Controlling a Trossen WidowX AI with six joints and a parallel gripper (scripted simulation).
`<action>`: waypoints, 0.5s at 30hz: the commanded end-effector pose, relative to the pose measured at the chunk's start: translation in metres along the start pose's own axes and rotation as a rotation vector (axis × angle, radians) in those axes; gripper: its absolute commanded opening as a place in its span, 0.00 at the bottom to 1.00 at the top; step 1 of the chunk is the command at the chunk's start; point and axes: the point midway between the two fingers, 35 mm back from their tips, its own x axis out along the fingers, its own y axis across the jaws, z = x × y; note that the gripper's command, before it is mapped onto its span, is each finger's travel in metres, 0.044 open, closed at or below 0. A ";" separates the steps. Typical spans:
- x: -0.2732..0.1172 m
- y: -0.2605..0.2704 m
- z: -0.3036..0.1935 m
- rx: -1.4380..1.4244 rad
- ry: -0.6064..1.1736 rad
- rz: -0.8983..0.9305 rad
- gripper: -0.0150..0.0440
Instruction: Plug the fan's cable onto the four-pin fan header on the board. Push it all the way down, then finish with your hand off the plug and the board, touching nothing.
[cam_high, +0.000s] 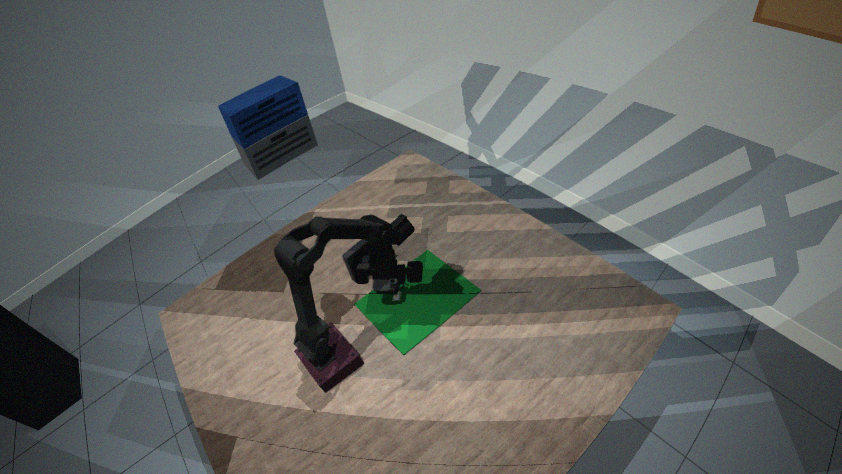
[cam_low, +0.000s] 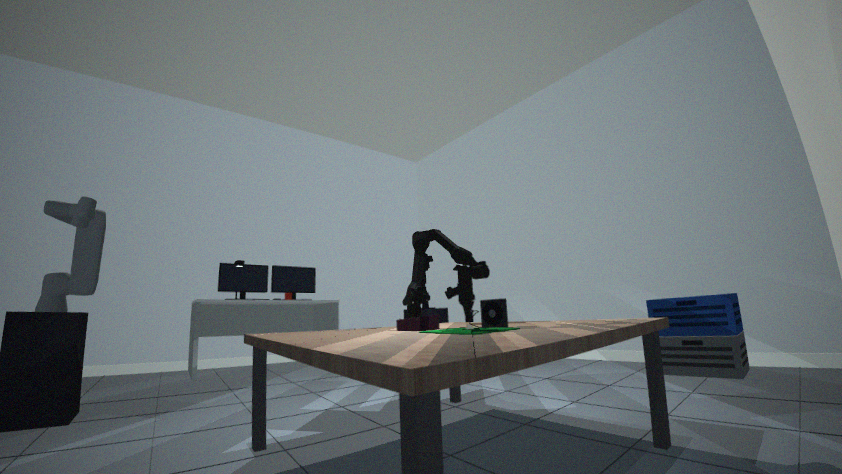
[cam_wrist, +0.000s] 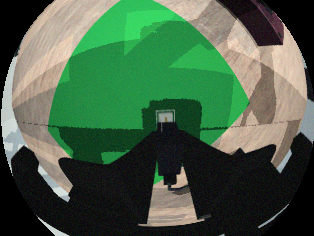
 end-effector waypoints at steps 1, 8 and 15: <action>0.000 0.000 0.000 -0.002 0.003 -0.001 0.25; 0.000 0.000 0.000 -0.001 0.003 -0.001 0.25; 0.001 0.000 0.000 -0.001 0.003 -0.001 0.25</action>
